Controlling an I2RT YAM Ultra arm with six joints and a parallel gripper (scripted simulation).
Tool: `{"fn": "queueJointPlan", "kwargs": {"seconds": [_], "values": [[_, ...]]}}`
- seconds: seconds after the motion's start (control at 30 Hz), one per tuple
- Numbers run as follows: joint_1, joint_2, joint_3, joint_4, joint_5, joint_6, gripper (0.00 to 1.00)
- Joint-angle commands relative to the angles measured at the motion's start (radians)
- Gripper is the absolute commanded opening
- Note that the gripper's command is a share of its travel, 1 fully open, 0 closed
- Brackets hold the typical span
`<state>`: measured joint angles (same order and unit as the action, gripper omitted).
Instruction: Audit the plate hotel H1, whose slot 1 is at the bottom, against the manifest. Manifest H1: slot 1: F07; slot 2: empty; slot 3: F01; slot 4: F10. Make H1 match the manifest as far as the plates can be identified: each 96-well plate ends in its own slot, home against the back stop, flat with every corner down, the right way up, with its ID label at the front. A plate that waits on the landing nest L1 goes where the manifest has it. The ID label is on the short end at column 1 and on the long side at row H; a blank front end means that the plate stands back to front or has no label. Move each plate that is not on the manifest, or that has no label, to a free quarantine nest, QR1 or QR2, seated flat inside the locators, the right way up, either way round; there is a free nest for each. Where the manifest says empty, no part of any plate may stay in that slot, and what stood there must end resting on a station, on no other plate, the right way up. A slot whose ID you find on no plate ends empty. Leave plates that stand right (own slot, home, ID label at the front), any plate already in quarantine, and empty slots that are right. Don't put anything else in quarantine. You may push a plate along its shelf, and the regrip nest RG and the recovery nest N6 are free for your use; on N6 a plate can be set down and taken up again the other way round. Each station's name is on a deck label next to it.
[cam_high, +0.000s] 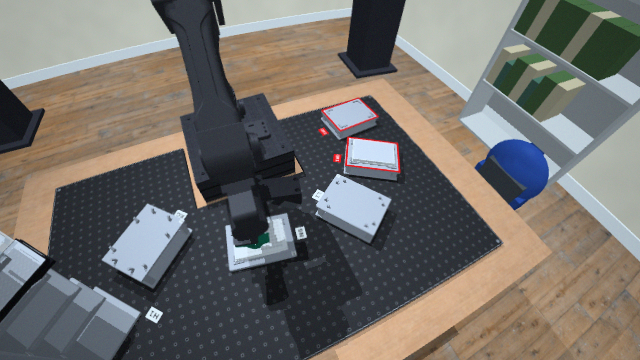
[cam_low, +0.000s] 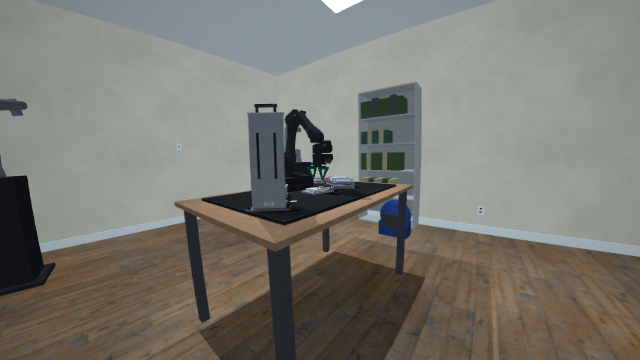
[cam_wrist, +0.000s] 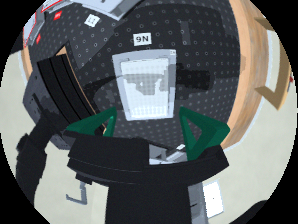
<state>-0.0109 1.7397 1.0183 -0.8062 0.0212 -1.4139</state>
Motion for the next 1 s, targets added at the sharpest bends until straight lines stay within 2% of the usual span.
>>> {"fn": "queueJointPlan", "kwargs": {"seconds": [0.0,0.87,0.97], "values": [[0.000,-0.008,0.004,-0.006,-0.002,0.085,1.00],[0.000,-0.008,0.004,-0.006,-0.002,0.565,1.00],[0.000,-0.008,0.004,-0.006,-0.002,0.585,1.00]]}}
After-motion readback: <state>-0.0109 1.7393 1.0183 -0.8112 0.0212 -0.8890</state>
